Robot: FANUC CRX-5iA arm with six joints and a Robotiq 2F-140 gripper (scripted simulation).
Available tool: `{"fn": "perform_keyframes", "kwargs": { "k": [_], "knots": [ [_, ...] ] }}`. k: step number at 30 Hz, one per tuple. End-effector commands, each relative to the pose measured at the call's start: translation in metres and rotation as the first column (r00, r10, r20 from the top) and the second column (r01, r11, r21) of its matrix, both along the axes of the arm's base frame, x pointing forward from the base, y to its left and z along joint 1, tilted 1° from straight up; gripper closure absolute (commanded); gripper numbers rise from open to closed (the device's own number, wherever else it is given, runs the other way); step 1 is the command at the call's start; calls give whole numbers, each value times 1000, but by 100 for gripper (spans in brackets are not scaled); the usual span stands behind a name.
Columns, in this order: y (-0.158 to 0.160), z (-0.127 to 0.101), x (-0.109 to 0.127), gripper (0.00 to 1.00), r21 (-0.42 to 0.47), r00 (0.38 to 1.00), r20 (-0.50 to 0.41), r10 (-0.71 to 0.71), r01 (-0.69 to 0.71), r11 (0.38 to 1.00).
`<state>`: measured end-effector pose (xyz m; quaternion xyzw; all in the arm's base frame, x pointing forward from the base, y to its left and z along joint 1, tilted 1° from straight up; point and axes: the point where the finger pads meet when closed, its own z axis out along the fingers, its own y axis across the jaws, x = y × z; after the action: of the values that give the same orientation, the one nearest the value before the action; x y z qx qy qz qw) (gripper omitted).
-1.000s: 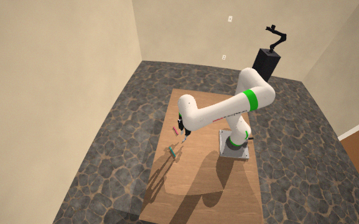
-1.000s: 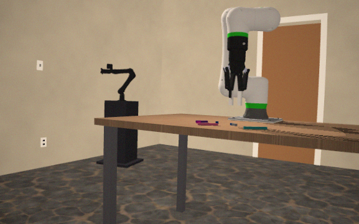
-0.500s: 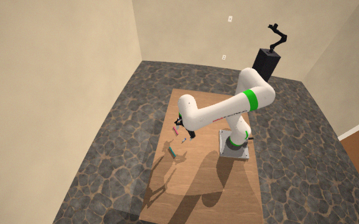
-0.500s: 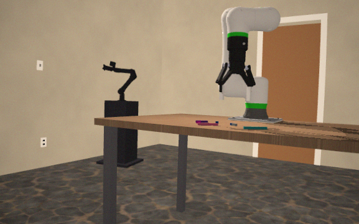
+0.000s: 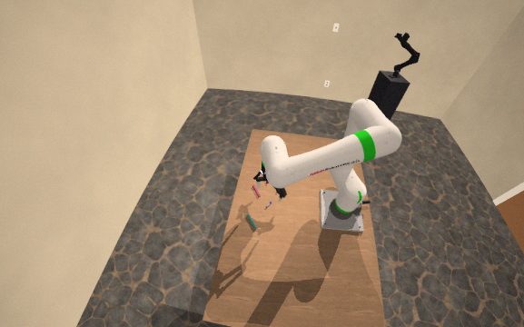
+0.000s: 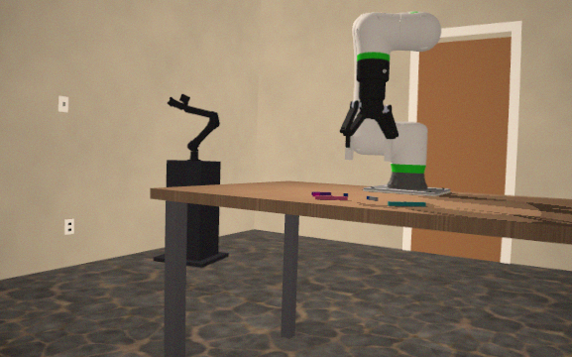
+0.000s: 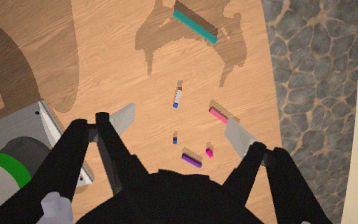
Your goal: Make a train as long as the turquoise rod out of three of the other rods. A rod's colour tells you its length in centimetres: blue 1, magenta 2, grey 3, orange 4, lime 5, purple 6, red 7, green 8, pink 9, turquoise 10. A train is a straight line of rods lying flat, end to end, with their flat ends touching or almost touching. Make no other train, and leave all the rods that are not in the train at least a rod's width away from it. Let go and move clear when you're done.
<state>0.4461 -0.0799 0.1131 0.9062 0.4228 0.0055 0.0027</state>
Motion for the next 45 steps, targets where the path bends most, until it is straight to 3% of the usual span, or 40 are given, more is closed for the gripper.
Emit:
{"fn": "perform_keyframes", "kwargs": {
  "k": [1,9,11,13,26,28,30,36,41,42,45],
  "knots": [
    [-23,-3,-4,0,3,986,0,167,-167,986],
    [-54,-7,-13,0,0,922,1,386,-386,922],
    [-54,-7,-13,0,0,922,1,386,-386,922],
    [-69,-9,-18,0,-2,875,0,483,-483,875],
    [-116,-15,-37,0,-6,649,-1,761,-761,649],
    [-116,-15,-37,0,-6,649,-1,761,-761,649],
    [-129,-17,-44,0,-7,563,-2,826,-826,563],
    [-148,-20,-55,0,-9,430,-3,903,-903,430],
    [-151,-21,-57,0,-9,405,-3,914,-914,405],
    [-151,-21,-57,85,-9,405,-3,914,-914,405],
    [-151,-21,-57,85,-9,405,-3,914,-914,405]
  ]
}}
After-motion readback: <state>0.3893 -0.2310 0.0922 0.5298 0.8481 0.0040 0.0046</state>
